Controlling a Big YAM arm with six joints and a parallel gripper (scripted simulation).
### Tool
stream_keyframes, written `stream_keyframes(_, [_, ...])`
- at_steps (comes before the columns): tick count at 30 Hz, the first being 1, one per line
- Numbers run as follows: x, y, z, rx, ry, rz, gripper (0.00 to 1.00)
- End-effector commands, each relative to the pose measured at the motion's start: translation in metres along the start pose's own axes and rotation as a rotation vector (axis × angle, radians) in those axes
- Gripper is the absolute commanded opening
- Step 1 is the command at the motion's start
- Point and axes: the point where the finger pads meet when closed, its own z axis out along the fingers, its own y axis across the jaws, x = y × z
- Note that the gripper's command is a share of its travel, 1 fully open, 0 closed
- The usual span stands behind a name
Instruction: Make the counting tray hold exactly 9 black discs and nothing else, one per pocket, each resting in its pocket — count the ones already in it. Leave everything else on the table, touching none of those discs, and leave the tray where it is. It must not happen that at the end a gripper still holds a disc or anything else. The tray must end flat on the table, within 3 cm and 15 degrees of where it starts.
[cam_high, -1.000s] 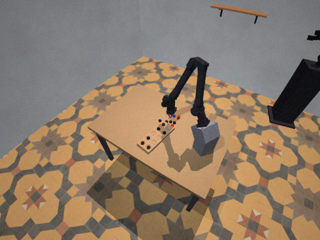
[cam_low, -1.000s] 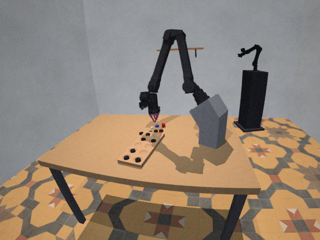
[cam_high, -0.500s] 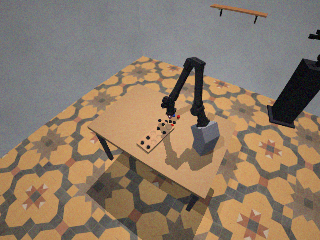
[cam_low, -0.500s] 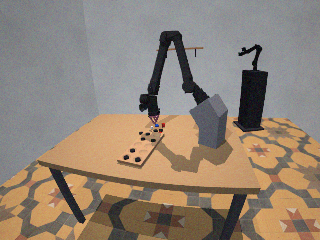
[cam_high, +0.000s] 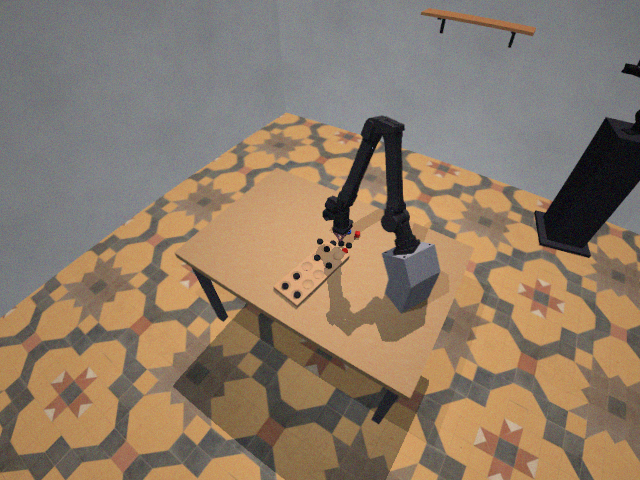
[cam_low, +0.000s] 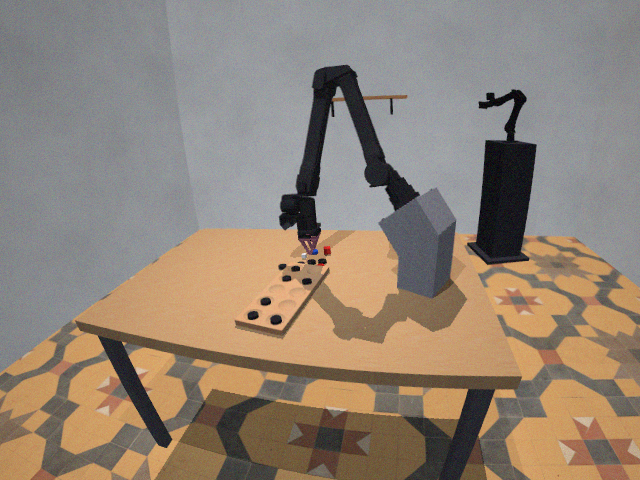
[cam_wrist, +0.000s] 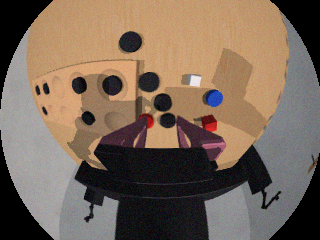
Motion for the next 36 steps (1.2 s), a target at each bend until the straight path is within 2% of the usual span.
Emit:
stream_keyframes(1, [-0.016,-0.008,0.005,0.012,-0.032,-0.001,0.44])
stream_keyframes(19, [-0.014,-0.007,0.029,0.011,-0.028,-0.002,0.44])
stream_keyframes(24, [-0.018,-0.005,0.029,0.010,-0.042,-0.006,0.44])
stream_keyframes(25, [-0.014,-0.005,0.034,0.008,-0.029,-0.007,0.44])
stream_keyframes(36, [-0.013,-0.006,0.042,0.010,-0.029,-0.004,0.44])
